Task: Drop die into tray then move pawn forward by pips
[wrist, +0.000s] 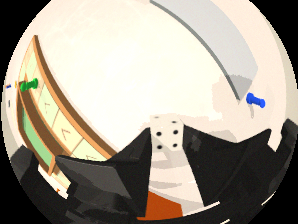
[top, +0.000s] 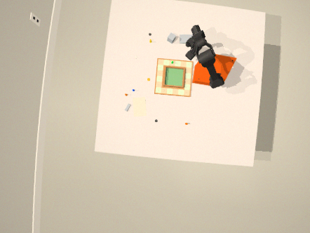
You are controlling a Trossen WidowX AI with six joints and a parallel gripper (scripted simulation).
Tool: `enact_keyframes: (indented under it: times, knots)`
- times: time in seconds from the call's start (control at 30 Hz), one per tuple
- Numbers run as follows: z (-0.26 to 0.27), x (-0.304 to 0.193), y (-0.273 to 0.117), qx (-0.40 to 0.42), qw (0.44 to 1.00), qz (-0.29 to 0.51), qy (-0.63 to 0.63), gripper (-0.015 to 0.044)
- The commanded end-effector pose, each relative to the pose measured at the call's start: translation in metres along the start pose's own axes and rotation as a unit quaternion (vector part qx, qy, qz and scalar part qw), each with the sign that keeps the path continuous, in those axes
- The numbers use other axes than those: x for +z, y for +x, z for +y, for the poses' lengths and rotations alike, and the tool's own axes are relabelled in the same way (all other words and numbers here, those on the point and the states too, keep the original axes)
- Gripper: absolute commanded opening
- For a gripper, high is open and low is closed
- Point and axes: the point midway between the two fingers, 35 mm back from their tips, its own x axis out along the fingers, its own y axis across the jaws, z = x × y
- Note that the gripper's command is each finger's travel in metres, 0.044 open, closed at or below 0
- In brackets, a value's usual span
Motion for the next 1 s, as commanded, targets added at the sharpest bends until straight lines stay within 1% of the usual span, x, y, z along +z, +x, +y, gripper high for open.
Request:
enact_keyframes:
  times: [0.0, 0.07, 0.17, 0.4, 0.63, 0.83, 0.97]
  knots:
    - [0.001, -0.001, 0.001, 0.003, 1.0, 0.0, 0.003, 0.0084]
    - [0.001, -0.001, 0.001, 0.003, 1.0, 0.0, 0.003, 0.0071]
    - [0.0, 0.0, -0.004, 0.003, 1.0, 0.0, 0.004, 0.0]
    - [-0.004, 0.004, -0.059, 0.0, 1.0, -0.001, 0.004, 0.0]
    - [-0.005, -0.005, -0.117, 0.0, 1.0, 0.0, 0.005, 0.0]
    - [-0.004, -0.006, -0.122, 0.0, 1.0, 0.0, 0.006, 0.0]
    - [0.012, 0.001, -0.123, -0.006, 0.999, -0.004, 0.042, 0.0]
